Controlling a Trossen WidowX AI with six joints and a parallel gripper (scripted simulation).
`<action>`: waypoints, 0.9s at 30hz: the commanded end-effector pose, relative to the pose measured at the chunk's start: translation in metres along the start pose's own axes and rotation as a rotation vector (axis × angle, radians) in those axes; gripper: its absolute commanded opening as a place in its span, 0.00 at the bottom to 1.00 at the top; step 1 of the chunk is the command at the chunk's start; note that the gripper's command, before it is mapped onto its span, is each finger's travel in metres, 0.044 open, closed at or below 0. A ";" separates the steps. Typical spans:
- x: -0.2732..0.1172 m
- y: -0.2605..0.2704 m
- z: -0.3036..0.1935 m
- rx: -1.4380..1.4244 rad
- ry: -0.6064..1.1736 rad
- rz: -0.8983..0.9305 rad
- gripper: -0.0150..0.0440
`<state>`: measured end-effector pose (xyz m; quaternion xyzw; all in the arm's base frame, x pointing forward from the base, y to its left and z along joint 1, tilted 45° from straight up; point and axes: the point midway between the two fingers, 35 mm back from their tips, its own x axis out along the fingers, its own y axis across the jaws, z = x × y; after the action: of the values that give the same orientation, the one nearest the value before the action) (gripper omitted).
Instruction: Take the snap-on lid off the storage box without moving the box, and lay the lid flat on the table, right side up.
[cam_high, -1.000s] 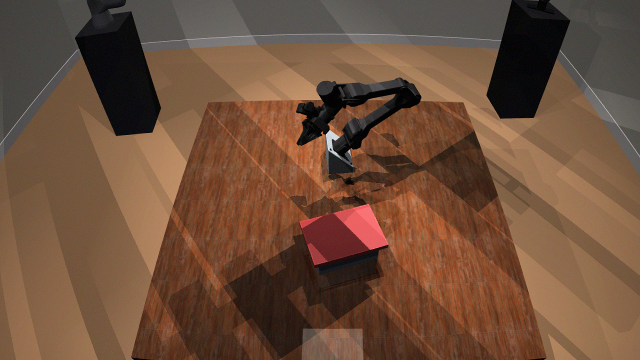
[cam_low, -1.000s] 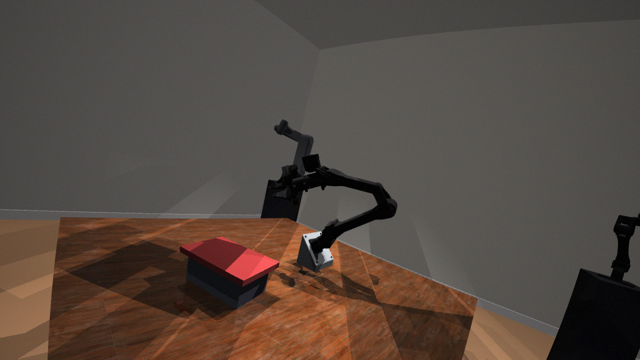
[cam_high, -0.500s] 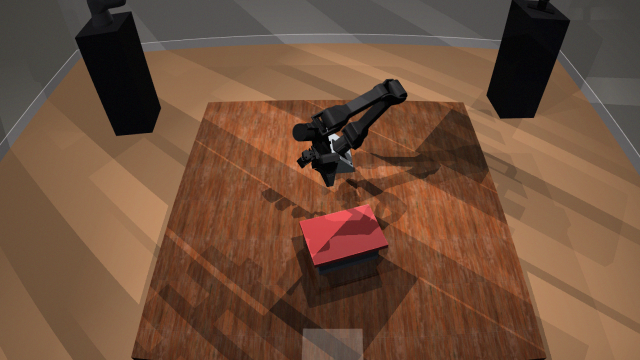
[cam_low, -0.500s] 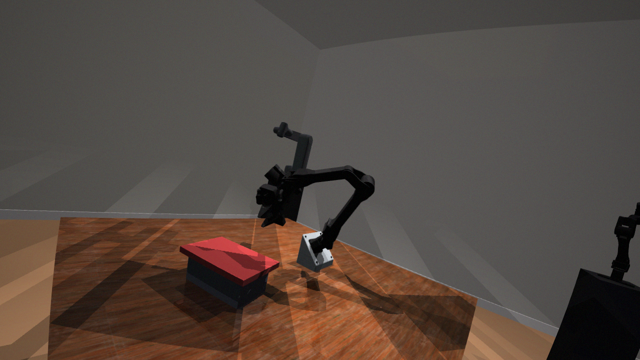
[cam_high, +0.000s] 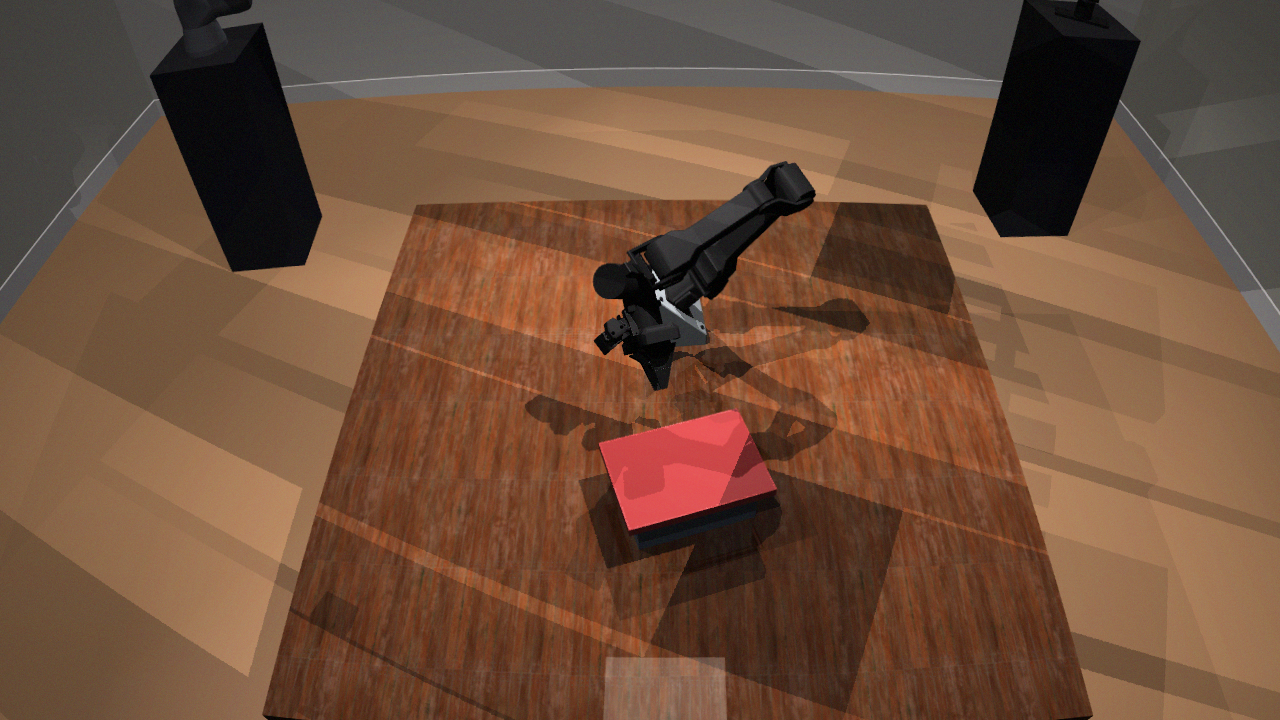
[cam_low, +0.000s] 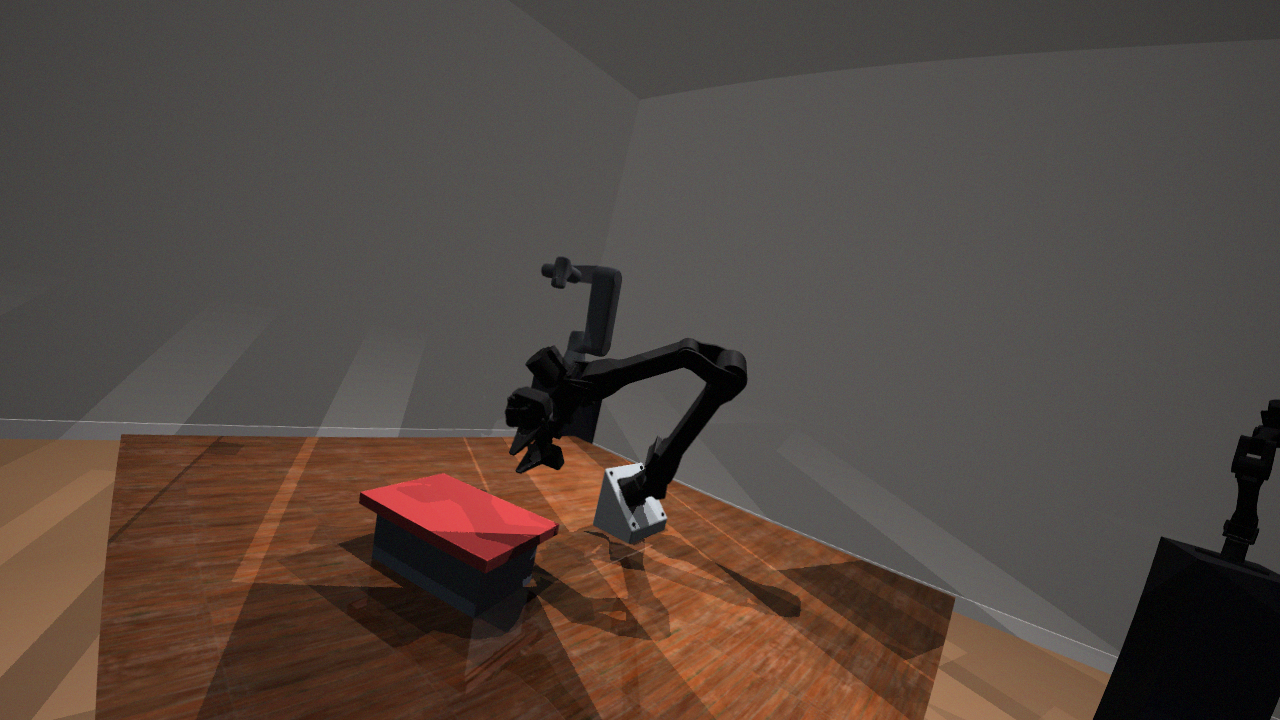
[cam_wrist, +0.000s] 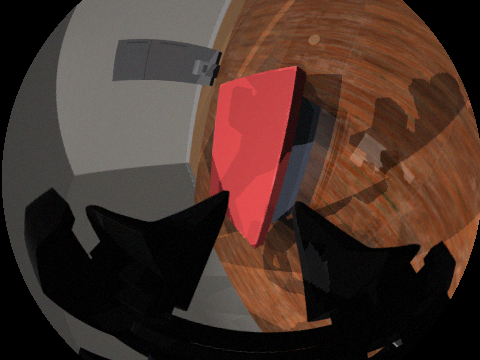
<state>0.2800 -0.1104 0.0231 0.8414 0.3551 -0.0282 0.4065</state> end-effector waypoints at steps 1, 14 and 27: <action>0.011 -0.017 -0.003 0.022 0.008 -0.003 0.65; 0.024 -0.018 0.000 0.020 0.003 -0.015 0.65; 0.045 -0.019 0.003 0.018 -0.002 -0.022 0.65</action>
<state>0.3014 -0.0824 -0.0021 0.8394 0.3616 -0.0321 0.4045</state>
